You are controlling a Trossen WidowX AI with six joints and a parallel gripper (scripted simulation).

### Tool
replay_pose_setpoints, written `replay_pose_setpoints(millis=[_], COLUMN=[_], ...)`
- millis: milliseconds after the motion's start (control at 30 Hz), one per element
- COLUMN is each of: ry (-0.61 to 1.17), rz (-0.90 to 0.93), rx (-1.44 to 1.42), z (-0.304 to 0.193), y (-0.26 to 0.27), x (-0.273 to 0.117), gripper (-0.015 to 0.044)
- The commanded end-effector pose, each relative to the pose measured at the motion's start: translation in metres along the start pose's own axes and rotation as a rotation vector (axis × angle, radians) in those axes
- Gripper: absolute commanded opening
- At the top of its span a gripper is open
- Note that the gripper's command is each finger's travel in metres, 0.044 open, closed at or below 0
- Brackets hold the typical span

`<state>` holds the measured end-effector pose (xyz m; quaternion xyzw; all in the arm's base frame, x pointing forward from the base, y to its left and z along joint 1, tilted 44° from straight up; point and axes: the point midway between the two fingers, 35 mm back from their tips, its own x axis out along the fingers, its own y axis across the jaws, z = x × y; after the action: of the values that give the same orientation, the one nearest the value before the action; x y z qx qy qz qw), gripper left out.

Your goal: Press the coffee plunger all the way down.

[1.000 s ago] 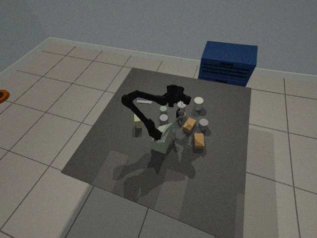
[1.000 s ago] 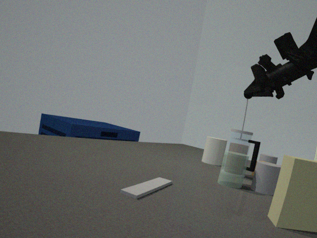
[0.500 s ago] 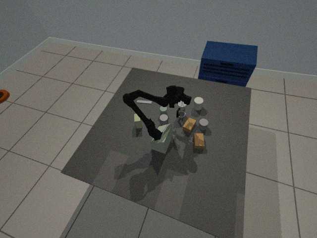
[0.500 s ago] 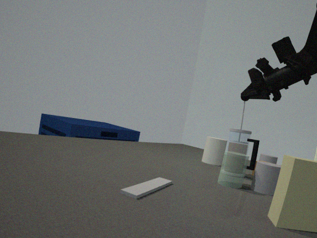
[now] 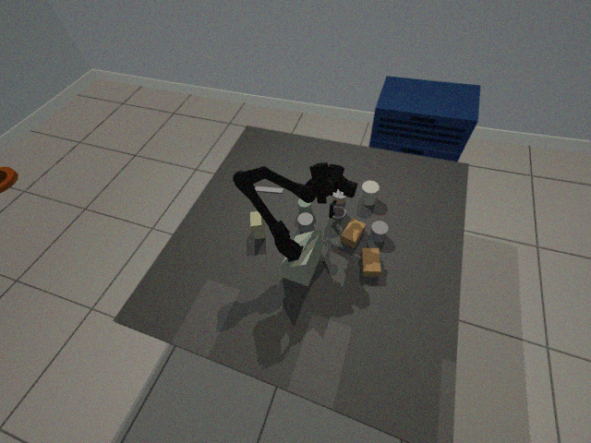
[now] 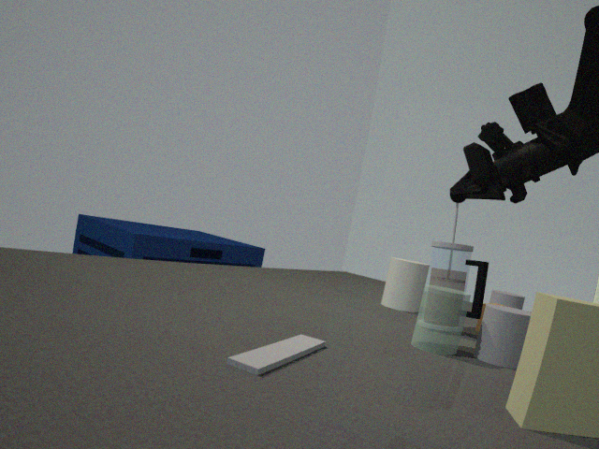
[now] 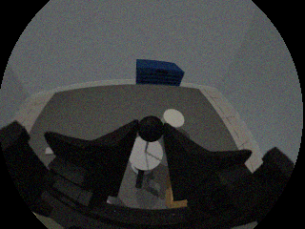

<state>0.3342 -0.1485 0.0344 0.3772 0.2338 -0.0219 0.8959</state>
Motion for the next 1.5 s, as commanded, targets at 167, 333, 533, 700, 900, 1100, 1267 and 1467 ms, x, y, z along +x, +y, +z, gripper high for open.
replay_pose_setpoints(millis=[167,333,533,700,900,1100,1267,1467], ry=[0.043,0.042,0.04,0.039,0.038,0.038,0.038,0.038], rz=[-0.006,-0.006,-0.004,-0.002,-0.001,-0.001,-0.001,0.0], rx=[0.027,0.027,0.028,0.029,0.029,0.029,0.029,0.029], z=[-0.029,-0.035,-0.042,-0.045,-0.044,-0.043,-0.042,-0.041], y=[-0.001,-0.001,0.0,0.001,0.001,0.0,0.0,-0.001], x=[0.011,0.016,0.023,0.03,0.035,0.036,0.037,0.038], gripper=[0.0118,0.0118,0.0118,0.0118,0.0118,0.0118,0.0118,0.0118])
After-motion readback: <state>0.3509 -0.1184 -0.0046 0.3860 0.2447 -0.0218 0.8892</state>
